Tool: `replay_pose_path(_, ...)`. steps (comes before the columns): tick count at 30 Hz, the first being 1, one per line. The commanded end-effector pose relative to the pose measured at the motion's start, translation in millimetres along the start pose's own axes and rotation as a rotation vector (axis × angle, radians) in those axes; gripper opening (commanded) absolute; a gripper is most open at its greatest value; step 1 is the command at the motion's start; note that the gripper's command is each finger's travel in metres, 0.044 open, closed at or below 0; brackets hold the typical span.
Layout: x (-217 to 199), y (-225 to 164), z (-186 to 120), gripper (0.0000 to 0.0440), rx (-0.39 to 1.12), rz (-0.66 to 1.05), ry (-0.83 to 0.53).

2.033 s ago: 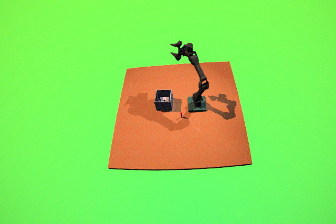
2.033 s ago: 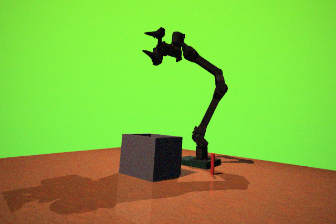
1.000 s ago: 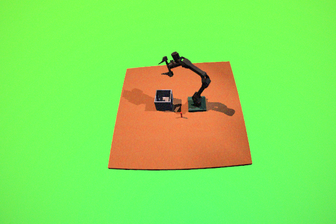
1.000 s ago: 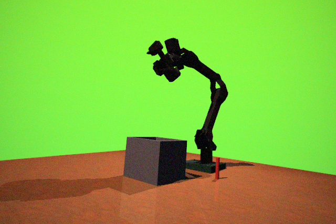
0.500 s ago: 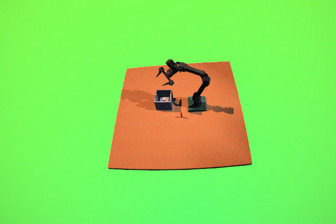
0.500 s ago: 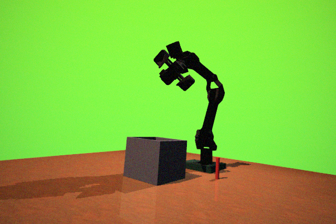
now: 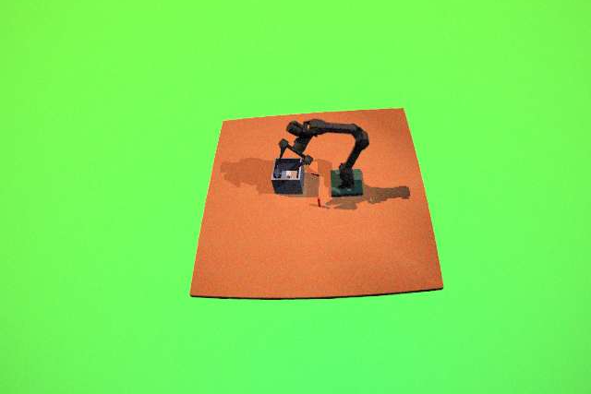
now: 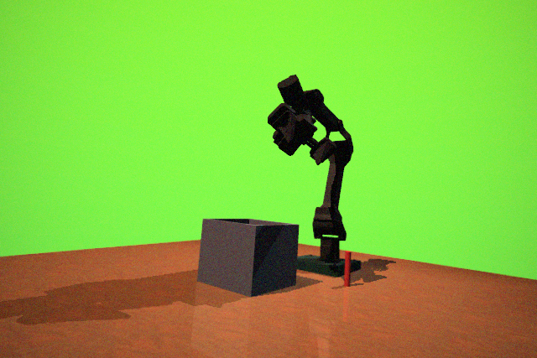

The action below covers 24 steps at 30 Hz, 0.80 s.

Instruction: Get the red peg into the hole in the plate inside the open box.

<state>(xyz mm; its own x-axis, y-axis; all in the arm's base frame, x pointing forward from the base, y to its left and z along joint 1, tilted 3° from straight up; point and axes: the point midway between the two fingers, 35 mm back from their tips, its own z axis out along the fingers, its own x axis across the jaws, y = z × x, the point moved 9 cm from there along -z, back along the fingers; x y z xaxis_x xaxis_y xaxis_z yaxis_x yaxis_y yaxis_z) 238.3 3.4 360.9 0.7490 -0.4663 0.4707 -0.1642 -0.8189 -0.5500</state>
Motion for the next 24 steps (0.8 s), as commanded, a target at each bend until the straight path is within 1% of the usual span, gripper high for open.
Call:
replay_pose_path(1,-10.1,-0.9,11.6,0.0435,-0.017,-0.002,-0.070)
replay_pose_path(14,-66.2,-7.7,51.3,0.0434,-0.096,-0.098,-0.383)
replay_pose_path(24,-106.0,-4.7,72.9,0.0440,-0.187,-0.209,-0.573)
